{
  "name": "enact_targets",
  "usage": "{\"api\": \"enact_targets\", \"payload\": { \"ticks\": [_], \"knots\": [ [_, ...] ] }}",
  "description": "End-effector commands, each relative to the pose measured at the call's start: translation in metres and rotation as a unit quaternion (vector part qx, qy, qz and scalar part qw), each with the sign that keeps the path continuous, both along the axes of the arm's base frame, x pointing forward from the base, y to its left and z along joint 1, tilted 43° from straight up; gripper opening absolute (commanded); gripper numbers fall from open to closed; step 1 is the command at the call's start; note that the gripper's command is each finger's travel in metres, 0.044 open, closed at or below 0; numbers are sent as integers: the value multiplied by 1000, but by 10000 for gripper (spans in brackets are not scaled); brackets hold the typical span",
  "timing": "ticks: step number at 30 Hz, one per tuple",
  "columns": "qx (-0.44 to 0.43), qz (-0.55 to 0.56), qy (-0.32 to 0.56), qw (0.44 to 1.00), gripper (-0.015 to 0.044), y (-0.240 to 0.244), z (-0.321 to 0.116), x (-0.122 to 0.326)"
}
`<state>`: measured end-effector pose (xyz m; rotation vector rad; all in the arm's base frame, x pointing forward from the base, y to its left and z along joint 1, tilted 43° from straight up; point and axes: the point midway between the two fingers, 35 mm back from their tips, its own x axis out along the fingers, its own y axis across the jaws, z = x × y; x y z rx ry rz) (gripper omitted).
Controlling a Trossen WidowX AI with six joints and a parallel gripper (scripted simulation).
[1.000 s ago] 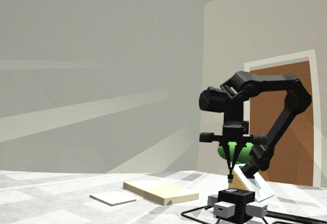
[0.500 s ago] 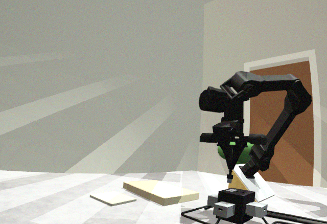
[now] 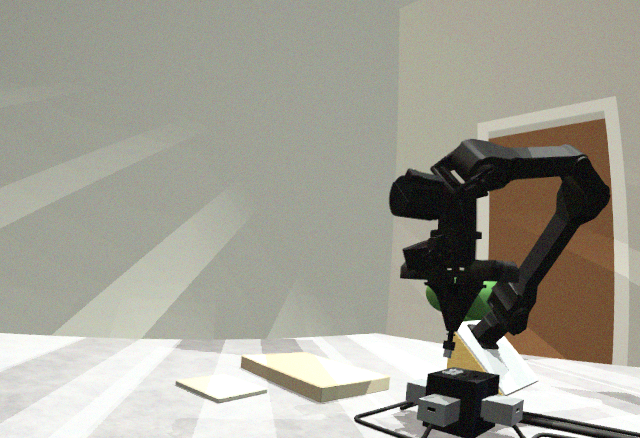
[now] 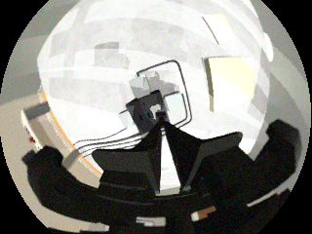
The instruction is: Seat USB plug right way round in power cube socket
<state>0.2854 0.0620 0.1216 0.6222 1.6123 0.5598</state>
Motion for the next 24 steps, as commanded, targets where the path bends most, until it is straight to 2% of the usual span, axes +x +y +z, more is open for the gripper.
{"api": "enact_targets", "payload": {
  "ticks": [1, 24],
  "knots": [
    [-6, -42, 40, 998, 0, 0, -1, 0],
    [-35, -257, 238, 936, 0, 0, -1, 0]
  ]
}}
